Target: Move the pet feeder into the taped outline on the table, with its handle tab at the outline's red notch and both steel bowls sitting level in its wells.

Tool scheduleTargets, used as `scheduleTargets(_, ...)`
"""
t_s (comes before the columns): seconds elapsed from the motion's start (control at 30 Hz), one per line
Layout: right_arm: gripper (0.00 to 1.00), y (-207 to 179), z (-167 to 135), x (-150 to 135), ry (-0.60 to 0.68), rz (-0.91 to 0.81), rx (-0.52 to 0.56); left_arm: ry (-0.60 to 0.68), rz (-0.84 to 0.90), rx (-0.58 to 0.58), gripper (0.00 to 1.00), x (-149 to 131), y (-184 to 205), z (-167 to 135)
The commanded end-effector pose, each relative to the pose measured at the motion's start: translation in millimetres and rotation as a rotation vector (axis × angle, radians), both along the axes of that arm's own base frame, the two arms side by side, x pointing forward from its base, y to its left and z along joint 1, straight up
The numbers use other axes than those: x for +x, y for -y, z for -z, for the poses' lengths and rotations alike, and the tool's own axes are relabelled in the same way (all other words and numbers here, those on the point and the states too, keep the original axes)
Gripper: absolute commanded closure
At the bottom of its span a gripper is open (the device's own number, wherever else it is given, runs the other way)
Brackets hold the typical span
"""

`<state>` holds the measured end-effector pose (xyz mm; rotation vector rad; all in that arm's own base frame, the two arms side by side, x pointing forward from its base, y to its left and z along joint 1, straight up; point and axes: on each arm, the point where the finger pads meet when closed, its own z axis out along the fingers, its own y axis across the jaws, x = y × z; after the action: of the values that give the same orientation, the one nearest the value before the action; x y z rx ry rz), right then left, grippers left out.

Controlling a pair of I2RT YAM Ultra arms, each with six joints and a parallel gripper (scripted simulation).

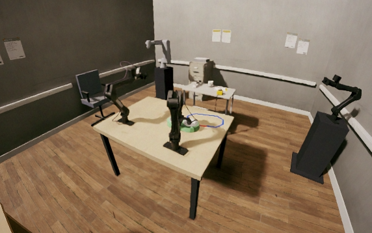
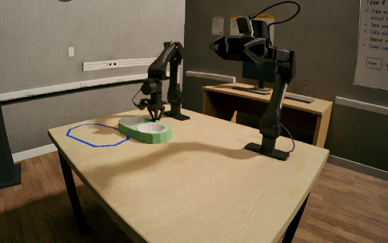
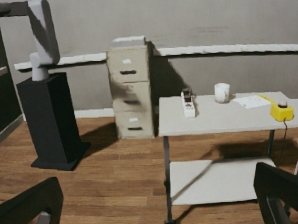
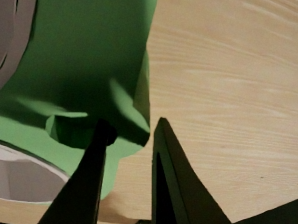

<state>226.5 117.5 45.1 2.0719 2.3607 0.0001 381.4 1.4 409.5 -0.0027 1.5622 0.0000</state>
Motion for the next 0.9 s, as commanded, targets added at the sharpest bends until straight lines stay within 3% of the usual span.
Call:
scheduleTargets(0.0,0.77,-3.2,-9.4,10.0,0.051,-0.001,0.025,0.045,0.011,0.002,0.0,-2.6,2.5,-19.8)
scheduleTargets(0.87,0.82,0.0,-9.1,3.6,0.025,-0.001,0.012,0.045,0.011,0.002,0.0,-2.6,2.5,-19.8)
